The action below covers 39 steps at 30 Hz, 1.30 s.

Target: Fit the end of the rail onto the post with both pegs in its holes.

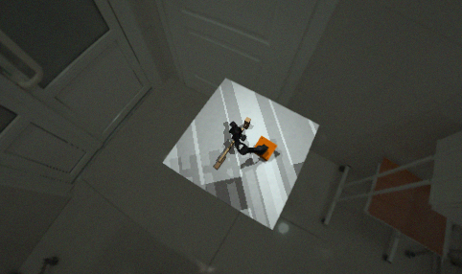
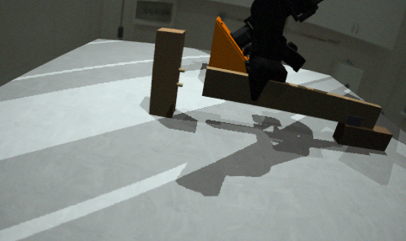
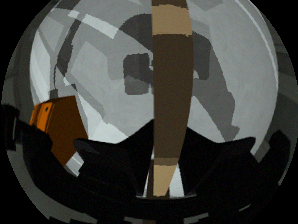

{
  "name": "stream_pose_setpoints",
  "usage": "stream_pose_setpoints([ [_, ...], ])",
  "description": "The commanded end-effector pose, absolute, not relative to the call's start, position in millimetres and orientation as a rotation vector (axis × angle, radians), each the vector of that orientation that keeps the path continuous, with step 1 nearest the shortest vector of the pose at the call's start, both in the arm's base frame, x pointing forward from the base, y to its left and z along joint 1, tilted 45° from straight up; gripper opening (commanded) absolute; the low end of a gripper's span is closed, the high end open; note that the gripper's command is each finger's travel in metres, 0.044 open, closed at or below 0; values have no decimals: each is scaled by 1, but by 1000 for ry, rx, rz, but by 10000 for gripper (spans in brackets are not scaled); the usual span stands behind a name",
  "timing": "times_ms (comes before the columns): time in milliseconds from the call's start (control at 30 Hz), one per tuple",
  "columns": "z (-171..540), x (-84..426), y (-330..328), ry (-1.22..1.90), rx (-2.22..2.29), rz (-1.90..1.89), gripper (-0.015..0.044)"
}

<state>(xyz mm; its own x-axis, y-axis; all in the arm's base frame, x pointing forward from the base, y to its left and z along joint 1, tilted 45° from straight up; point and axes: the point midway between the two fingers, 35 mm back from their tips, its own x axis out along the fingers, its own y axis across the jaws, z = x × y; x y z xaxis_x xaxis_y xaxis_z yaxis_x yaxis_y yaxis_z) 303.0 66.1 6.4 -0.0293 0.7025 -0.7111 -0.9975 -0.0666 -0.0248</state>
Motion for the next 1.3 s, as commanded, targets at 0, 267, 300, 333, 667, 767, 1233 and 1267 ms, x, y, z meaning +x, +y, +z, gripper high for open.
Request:
stream_pose_setpoints([
  [0,9,303,67,580,-655,1531,0],
  [267,8,303,68,580,-655,1531,0],
  [300,8,303,68,580,-655,1531,0],
  [333,8,303,68,580,-655,1531,0],
  [667,7,303,68,580,-655,1531,0],
  [767,7,303,68,580,-655,1531,0],
  [1233,5,304,65,580,-655,1531,0],
  [1267,5,304,65,580,-656,1531,0],
])
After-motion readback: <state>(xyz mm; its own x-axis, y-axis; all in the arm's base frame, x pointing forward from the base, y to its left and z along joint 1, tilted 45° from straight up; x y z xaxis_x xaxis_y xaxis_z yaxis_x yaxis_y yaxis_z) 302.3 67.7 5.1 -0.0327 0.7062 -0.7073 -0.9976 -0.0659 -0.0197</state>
